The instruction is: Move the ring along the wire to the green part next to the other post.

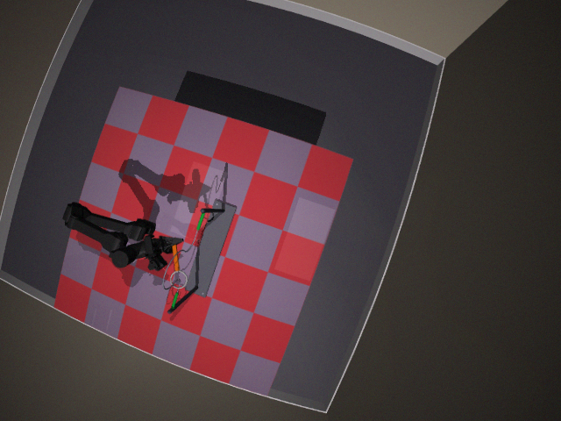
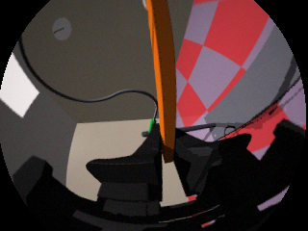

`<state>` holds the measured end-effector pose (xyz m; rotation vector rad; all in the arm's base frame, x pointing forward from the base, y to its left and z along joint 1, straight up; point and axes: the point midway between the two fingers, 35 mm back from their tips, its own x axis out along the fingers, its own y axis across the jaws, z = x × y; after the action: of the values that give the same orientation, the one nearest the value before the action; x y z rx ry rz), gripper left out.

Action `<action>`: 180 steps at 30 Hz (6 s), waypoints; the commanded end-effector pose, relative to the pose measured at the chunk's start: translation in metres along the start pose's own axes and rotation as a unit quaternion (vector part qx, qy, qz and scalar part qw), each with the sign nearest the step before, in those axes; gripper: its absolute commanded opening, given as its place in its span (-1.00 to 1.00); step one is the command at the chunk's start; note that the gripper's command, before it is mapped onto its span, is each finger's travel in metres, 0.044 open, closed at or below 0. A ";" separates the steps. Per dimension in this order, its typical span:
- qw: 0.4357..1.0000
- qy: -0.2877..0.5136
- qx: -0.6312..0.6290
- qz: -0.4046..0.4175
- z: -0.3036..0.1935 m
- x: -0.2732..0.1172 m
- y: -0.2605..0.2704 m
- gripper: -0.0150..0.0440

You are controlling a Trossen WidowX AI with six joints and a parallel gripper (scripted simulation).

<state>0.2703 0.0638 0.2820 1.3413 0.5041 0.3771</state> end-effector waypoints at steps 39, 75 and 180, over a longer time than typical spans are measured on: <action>0.976 0.015 0.190 0.108 0.018 -0.017 0.083 -1.00; 0.998 0.008 0.066 0.007 0.018 -0.016 0.077 -1.00; 0.773 -0.049 -0.508 -0.377 0.049 -0.035 0.019 -1.00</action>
<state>0.2682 0.0110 0.3119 0.0766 0.5836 -0.1070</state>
